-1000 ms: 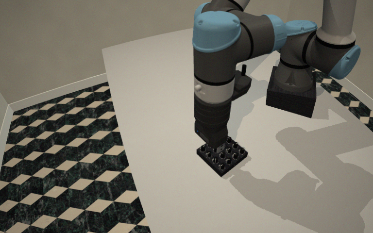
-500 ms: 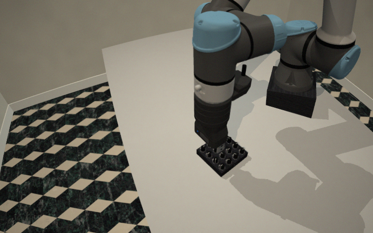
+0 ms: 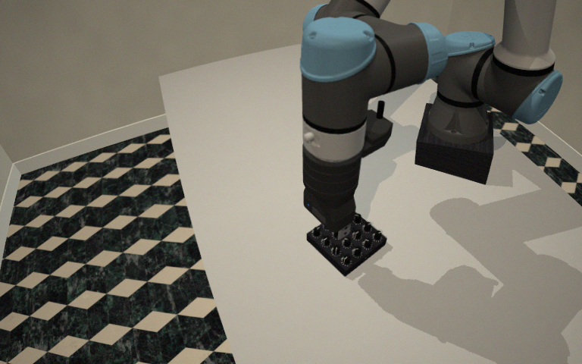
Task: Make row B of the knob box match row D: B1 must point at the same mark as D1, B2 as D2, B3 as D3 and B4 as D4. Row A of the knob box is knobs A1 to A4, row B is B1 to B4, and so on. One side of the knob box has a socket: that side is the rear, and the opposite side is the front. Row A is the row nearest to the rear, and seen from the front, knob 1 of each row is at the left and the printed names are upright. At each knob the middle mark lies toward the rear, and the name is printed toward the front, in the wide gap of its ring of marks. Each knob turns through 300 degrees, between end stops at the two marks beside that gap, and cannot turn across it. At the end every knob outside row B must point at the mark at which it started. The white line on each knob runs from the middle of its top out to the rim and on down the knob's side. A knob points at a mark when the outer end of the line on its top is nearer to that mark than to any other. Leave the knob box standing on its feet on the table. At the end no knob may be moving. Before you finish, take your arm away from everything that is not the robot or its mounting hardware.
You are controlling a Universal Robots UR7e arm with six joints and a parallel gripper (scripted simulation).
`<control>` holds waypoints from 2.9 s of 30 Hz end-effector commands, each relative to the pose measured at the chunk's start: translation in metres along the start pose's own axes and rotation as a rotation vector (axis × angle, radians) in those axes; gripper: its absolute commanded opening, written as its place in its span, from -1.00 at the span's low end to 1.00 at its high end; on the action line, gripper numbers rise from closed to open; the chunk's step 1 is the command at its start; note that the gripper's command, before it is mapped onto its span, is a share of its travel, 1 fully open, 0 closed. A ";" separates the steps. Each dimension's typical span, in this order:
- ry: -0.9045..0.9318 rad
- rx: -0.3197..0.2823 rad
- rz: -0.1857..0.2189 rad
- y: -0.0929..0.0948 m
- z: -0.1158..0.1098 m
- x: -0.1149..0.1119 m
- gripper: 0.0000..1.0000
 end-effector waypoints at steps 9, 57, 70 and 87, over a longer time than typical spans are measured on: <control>0.001 -0.001 0.000 0.000 0.000 0.000 -0.07; 0.007 -0.001 0.000 0.041 0.000 0.001 -0.07; 0.007 -0.001 0.000 0.043 0.000 0.001 -0.07; 0.007 -0.001 0.000 0.043 0.000 0.001 -0.07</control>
Point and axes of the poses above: the point where the finger pads meet when closed, its own y axis out along the fingers, its own x axis across the jaws, z = x × y, the point moved 7 cm from there along -y, back along the fingers, and after that the axes turned 7 degrees about y, right-handed, at the moved point
